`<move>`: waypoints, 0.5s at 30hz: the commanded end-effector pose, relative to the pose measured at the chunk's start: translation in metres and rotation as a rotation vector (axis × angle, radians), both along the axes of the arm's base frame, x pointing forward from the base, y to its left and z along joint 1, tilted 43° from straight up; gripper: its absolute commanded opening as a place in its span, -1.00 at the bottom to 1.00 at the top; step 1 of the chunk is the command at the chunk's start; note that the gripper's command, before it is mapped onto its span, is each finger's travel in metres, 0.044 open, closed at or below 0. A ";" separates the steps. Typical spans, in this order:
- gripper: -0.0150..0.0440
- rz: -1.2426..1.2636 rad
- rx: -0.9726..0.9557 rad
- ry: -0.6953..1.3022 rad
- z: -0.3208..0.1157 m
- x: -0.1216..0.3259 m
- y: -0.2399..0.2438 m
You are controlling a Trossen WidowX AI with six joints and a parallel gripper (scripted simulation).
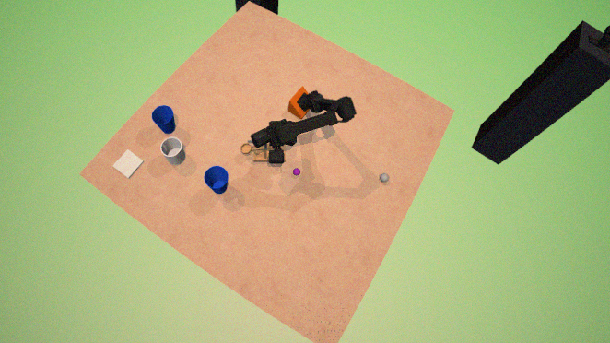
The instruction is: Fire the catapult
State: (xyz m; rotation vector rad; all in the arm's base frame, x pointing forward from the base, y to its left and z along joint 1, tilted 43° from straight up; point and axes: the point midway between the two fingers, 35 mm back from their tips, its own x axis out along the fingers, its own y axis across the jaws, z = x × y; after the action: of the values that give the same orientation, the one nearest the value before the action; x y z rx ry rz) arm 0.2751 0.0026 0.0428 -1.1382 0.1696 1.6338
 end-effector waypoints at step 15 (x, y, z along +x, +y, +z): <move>-0.49 -0.160 0.000 0.145 0.012 0.002 -0.064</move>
State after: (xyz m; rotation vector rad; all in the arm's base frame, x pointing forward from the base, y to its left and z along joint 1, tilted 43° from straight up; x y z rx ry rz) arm 0.2754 -0.0431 0.0662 -1.0499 0.2588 1.6074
